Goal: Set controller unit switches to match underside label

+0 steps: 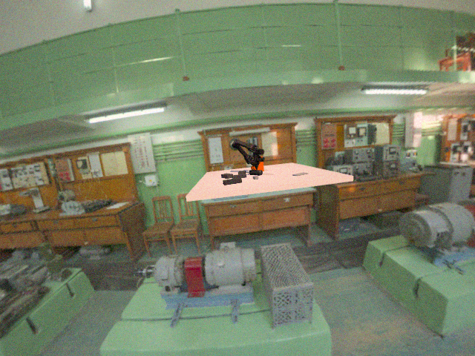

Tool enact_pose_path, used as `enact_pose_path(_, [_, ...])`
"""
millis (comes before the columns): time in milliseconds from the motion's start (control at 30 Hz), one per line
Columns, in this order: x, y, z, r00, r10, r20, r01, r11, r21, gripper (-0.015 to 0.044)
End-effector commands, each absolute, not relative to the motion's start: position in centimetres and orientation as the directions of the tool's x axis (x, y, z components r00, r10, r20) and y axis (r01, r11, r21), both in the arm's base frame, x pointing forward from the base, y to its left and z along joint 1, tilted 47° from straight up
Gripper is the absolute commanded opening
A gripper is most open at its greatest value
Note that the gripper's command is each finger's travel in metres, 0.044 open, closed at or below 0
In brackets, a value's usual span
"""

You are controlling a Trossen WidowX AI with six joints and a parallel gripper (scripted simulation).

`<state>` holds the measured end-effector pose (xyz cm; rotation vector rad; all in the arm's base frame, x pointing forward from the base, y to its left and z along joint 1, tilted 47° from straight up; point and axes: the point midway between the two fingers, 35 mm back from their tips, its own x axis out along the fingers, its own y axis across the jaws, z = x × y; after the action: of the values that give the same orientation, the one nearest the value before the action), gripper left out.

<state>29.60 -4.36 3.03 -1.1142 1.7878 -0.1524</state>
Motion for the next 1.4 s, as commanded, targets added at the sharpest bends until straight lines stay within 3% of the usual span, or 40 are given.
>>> enact_pose_path(0, [28.5, -0.8, -0.9, 0.053, -0.835, -0.548, -0.622, 0.402, -0.672, 0.0])
enact_pose_path(100, [28.0, 0.4, -2.0, 0.122, -0.854, -0.506, -0.609, 0.338, -0.717, 0.0])
enact_pose_path(567, [28.2, 0.5, -1.9, 0.116, -0.85, -0.514, -0.611, 0.347, -0.712, 0.0])
enact_pose_path(933, [26.4, -4.9, 7.4, -0.062, -0.723, -0.688, -0.619, 0.569, -0.542, 0.0])
enact_pose_path(1367, [26.3, -5.6, 7.0, -0.064, -0.72, -0.691, -0.618, 0.572, -0.539, 0.0])
